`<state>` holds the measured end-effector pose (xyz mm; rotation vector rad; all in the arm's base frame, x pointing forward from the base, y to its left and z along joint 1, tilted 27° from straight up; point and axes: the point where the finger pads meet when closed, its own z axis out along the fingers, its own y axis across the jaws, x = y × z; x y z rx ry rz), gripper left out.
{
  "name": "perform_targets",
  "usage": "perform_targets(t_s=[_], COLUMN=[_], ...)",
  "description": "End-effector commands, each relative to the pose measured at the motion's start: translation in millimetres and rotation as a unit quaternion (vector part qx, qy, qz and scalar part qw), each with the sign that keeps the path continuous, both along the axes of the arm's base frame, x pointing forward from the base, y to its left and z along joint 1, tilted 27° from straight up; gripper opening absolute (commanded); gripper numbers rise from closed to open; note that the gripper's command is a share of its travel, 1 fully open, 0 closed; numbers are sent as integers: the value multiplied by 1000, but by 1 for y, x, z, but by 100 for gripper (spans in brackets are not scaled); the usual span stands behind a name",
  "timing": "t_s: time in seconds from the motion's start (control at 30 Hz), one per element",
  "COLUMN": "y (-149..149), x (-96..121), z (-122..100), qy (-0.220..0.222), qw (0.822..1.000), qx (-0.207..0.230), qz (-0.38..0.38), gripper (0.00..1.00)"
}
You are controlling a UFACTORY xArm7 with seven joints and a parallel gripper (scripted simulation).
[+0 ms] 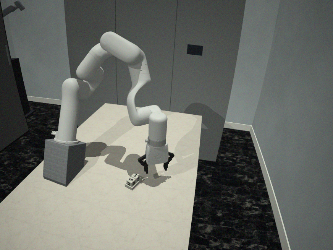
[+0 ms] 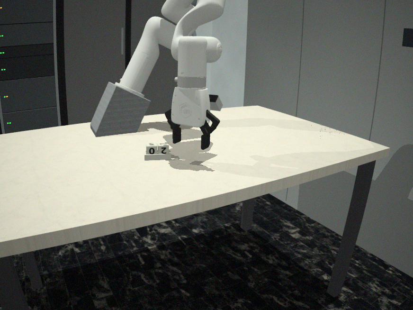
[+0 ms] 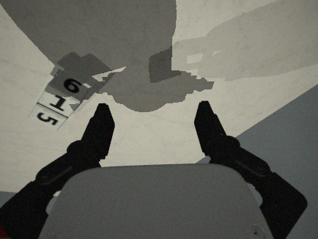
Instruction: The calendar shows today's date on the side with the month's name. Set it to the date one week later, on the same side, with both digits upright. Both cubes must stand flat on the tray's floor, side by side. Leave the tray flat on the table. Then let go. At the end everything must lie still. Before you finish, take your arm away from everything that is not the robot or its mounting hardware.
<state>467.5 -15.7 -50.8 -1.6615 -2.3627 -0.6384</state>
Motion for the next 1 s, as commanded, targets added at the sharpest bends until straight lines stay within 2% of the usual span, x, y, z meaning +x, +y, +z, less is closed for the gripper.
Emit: perform_targets(t_s=[0.0, 0.1, 0.43, 0.67, 0.97], y=[-4, -5, -20, -23, -38], x=[0, -1, -10, -12, -22], z=[1, 0, -8, -10, -18], qy=[33, 51, 57, 107, 110], qw=[997, 993, 991, 969, 968], qx=[6, 10, 12, 22, 23], qz=[-71, -106, -119, -220, -226], gripper=[100, 100, 100, 100, 100])
